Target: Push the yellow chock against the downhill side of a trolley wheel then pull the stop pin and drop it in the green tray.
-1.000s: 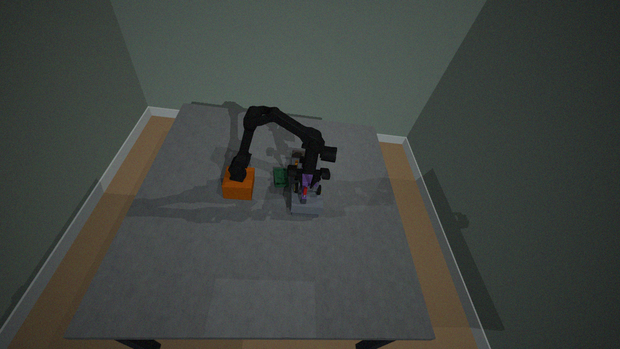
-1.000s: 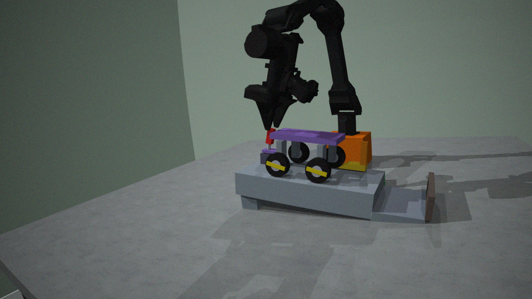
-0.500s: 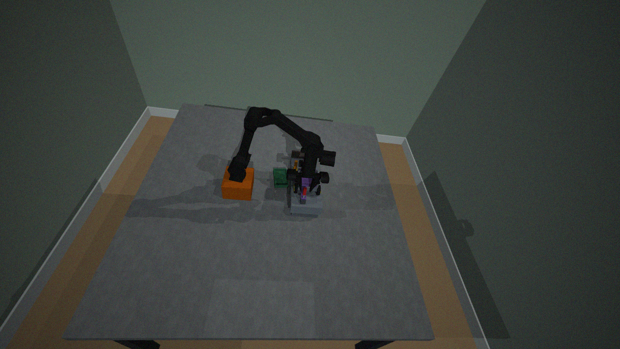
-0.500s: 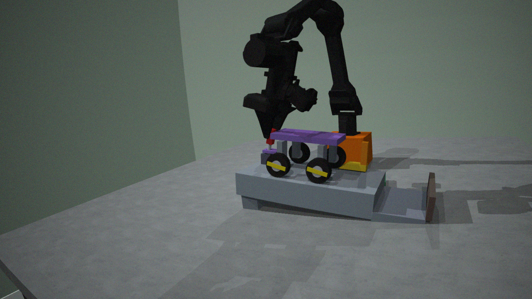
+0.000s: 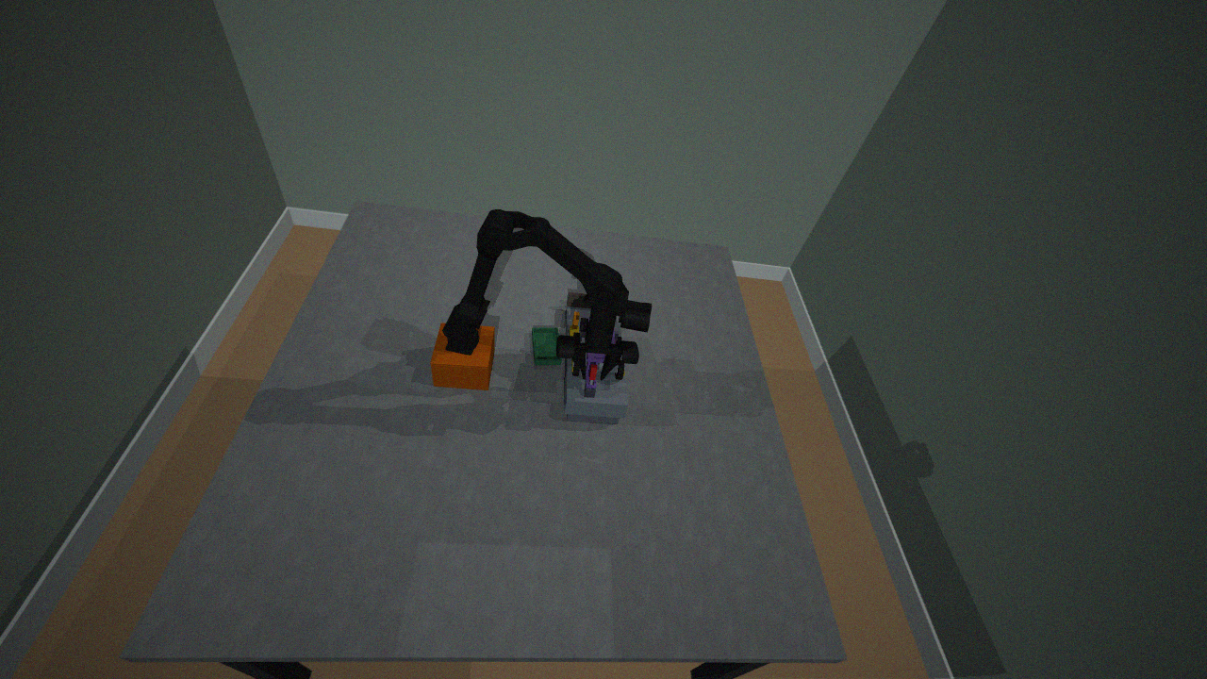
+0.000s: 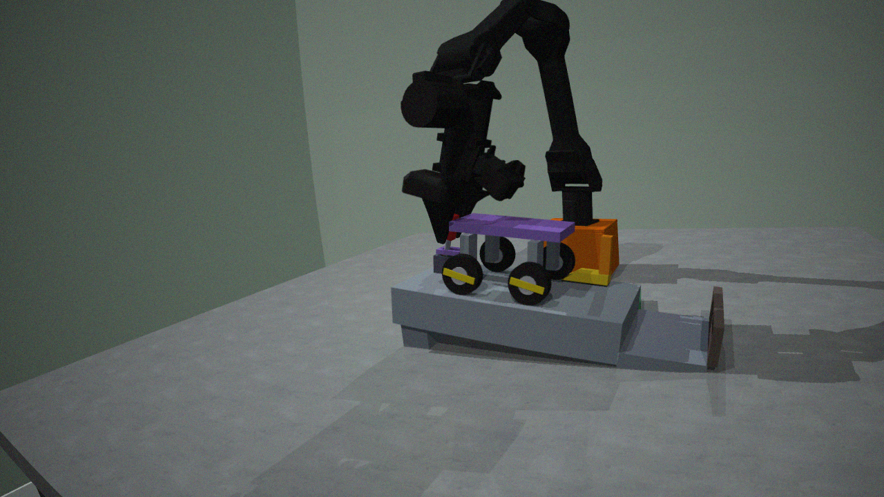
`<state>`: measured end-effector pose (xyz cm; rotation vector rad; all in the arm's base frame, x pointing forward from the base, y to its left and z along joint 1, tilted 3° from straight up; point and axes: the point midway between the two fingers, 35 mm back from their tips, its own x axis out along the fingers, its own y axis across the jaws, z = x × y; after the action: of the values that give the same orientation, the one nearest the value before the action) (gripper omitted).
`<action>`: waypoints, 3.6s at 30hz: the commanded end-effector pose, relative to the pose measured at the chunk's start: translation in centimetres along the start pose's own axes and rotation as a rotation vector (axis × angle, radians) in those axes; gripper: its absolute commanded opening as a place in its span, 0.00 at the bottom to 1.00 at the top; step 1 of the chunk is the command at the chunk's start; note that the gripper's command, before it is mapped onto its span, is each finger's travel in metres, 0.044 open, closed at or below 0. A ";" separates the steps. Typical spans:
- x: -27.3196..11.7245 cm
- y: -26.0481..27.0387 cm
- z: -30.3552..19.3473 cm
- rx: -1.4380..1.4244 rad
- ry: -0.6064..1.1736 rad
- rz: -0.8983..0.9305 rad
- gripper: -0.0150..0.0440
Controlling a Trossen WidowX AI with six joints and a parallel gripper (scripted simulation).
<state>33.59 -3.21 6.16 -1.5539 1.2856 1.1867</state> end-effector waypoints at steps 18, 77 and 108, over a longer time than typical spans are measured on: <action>-0.2 0.0 0.0 -0.002 0.001 0.003 0.25; -4.1 0.1 -0.6 -0.005 0.001 0.007 0.25; -3.8 2.5 -3.5 -0.005 0.004 0.008 0.25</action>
<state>32.50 -5.70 10.53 -1.5510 1.2969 1.2019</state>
